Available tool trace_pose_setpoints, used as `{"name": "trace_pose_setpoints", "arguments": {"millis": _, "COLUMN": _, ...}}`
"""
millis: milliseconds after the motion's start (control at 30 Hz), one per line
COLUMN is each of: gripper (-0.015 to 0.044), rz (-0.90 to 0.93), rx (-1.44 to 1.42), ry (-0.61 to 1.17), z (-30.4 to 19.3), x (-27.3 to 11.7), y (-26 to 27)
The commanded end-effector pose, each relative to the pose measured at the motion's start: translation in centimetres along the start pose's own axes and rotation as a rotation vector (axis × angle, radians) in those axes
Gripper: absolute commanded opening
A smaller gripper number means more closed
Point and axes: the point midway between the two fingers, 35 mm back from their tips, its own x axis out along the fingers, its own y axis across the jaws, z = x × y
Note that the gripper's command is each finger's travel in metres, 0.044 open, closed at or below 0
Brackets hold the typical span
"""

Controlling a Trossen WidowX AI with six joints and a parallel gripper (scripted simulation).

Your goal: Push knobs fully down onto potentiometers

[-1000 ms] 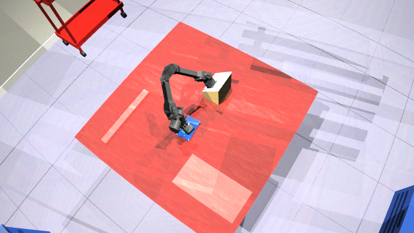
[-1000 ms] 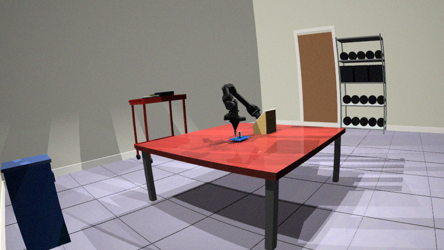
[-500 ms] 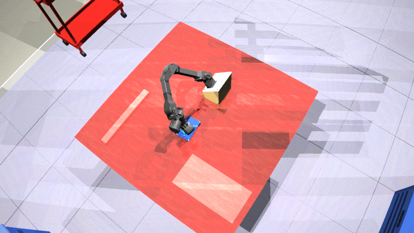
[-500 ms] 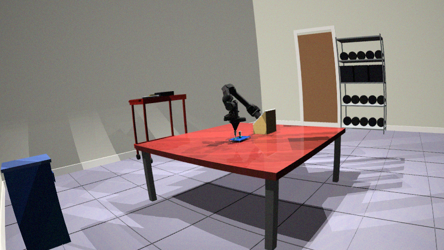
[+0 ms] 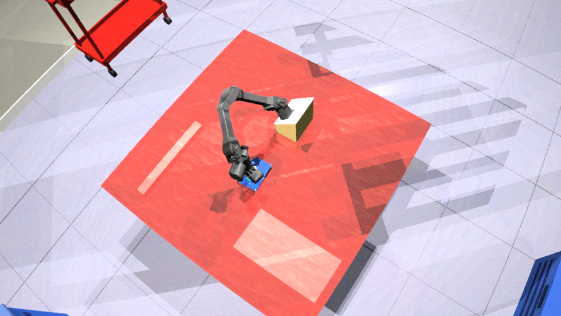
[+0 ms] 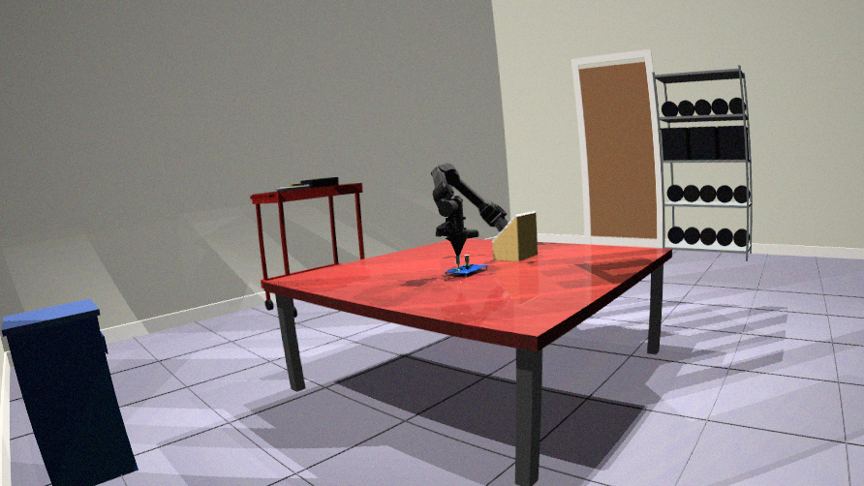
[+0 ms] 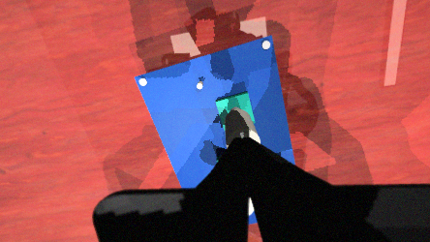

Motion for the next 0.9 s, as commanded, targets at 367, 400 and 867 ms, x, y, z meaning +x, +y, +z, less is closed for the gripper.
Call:
{"name": "trace_pose_setpoints", "arguments": {"millis": 367, "gripper": 0.0, "rz": -0.01, "rx": 0.014, "ry": 0.009, "z": 0.21, "x": 1.45, "y": -0.24}}
{"name": "trace_pose_setpoints", "arguments": {"millis": 400, "gripper": 0.0, "rz": -0.01, "rx": 0.014, "ry": 0.009, "z": 0.21, "x": 1.5, "y": -0.24}}
{"name": "trace_pose_setpoints", "arguments": {"millis": 867, "gripper": 0.0, "rz": -0.01, "rx": 0.014, "ry": 0.008, "z": 0.21, "x": 1.69, "y": -0.24}}
